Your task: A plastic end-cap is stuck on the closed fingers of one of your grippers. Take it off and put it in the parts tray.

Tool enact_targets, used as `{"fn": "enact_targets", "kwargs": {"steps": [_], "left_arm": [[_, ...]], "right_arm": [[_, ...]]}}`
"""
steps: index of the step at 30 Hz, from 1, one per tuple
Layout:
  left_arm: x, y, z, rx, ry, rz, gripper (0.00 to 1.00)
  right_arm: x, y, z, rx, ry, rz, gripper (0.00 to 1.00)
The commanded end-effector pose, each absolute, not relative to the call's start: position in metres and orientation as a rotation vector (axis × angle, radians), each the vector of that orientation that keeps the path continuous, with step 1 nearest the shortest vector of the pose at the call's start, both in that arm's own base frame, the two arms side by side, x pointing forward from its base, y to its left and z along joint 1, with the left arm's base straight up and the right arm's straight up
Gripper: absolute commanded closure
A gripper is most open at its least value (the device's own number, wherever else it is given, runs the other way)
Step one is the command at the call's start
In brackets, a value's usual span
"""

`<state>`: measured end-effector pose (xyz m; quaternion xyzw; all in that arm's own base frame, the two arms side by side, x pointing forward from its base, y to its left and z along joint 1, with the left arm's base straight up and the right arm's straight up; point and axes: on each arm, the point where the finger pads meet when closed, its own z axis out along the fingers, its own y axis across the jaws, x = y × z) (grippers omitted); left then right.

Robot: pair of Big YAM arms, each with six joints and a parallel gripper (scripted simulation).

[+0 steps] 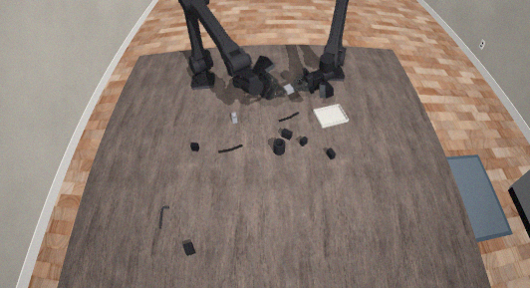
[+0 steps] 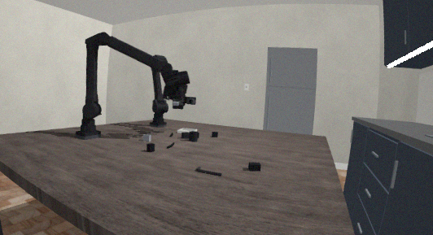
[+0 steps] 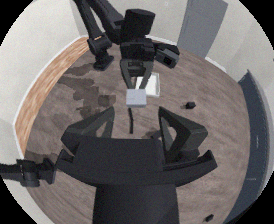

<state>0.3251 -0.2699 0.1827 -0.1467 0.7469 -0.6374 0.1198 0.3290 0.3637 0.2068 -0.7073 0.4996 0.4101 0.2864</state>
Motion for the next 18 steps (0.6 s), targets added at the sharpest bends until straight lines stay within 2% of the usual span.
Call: {"fn": "enact_targets", "kwargs": {"steps": [1, 10, 18], "left_arm": [[0.333, -0.273, 0.197, -0.394, 2.145, -1.875, 1.00], [0.333, -0.273, 0.197, -0.394, 2.145, -1.875, 1.00], [0.333, -0.273, 0.197, -0.394, 2.145, -1.875, 1.00]], "right_arm": [[0.334, 0.357, 0.192, -1.874, 1.346, 1.109, 0.42], [0.341, 0.377, 0.214, -1.886, 1.290, 1.084, 0.42], [0.314, 0.395, 0.172, -1.890, 1.344, 1.120, 0.42]]}}
